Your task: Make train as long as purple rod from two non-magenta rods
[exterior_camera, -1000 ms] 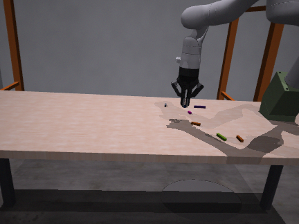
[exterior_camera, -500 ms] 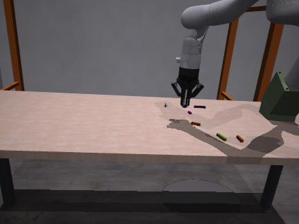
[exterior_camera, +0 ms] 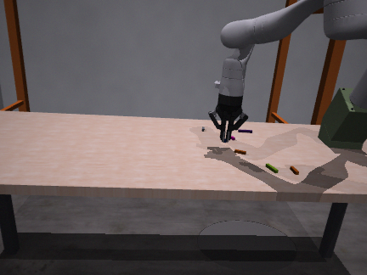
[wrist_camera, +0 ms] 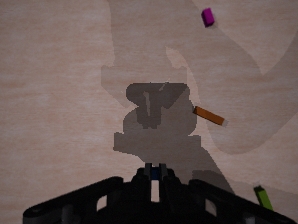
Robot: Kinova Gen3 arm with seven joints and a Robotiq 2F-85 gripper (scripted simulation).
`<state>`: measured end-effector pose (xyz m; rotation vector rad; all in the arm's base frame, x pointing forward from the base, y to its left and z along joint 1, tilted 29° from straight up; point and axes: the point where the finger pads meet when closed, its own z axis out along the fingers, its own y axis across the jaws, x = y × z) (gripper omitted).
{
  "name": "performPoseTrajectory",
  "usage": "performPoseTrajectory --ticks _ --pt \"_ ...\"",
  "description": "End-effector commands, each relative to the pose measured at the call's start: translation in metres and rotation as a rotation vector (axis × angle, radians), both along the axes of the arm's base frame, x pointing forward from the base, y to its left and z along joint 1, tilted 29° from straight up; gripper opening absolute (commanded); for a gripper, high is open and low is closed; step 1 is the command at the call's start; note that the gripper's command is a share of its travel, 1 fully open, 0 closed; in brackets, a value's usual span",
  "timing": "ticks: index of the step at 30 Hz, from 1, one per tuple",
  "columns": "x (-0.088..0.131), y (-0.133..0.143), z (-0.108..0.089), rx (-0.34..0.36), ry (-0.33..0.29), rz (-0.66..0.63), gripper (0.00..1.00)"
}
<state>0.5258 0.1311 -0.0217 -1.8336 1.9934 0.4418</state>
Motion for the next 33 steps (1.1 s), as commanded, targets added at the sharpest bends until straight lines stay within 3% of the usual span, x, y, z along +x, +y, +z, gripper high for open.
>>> performPoseTrajectory --ticks 1,13,33 --pt "0.002 0.008 -0.017 -0.004 0.004 0.000 0.05" --pt "0.004 0.023 -0.042 -0.004 0.004 0.000 0.05" --pt "0.004 0.024 -0.044 -0.004 0.004 0.000 0.05"
